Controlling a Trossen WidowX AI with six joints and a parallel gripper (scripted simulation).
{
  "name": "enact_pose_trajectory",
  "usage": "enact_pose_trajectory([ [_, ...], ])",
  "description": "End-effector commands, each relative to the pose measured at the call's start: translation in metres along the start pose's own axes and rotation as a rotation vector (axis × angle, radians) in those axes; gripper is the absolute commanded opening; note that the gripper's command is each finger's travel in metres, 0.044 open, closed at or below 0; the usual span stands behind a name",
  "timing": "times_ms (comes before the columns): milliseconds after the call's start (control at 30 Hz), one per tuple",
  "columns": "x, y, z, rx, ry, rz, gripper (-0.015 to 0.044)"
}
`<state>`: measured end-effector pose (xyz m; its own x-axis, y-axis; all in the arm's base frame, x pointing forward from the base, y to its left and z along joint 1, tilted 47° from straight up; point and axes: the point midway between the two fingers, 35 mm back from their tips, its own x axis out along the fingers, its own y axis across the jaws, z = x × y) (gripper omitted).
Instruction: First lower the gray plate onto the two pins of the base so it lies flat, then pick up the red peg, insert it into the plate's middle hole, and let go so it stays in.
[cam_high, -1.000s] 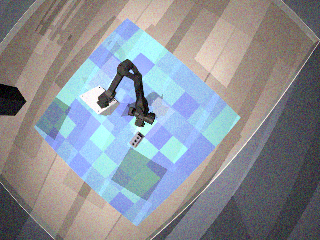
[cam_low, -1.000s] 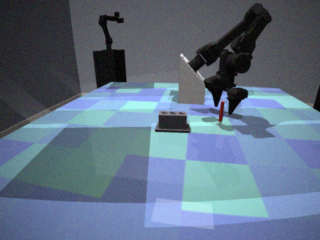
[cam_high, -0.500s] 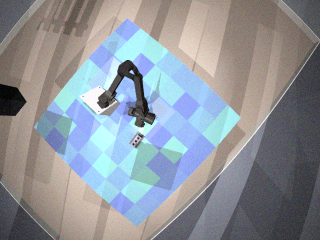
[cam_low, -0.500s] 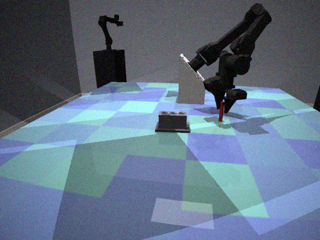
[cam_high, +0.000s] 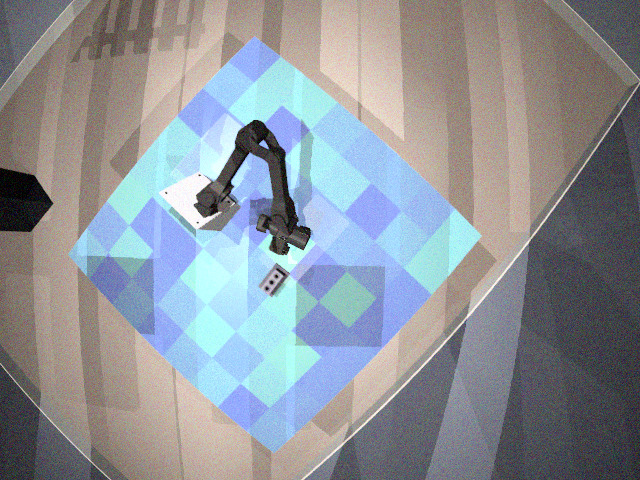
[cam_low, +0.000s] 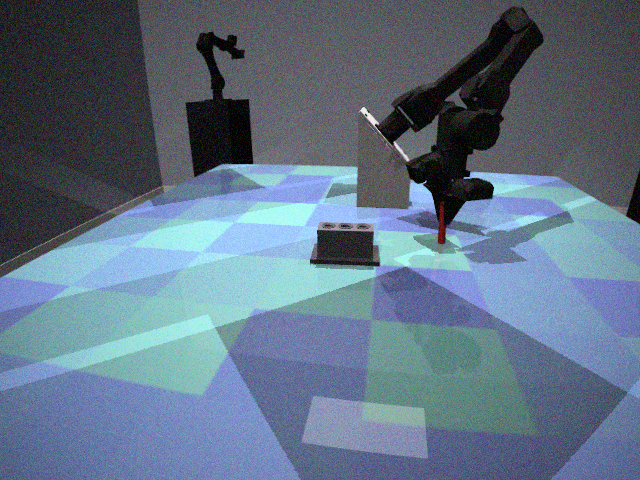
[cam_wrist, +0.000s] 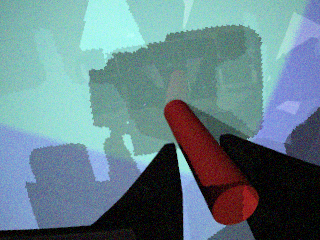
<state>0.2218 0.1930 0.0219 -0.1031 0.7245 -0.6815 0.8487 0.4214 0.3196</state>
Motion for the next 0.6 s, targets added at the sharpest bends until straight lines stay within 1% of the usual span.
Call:
enact_pose_trajectory([
  [0,0.0,-0.001,0.001,0.002,-0.003,-0.003,0.0],
  [333,-0.001,-0.001,0.001,0.002,-0.004,-0.003,0.0],
  [567,-0.018,0.002,0.005,0.002,-0.011,-0.006,0.0],
])
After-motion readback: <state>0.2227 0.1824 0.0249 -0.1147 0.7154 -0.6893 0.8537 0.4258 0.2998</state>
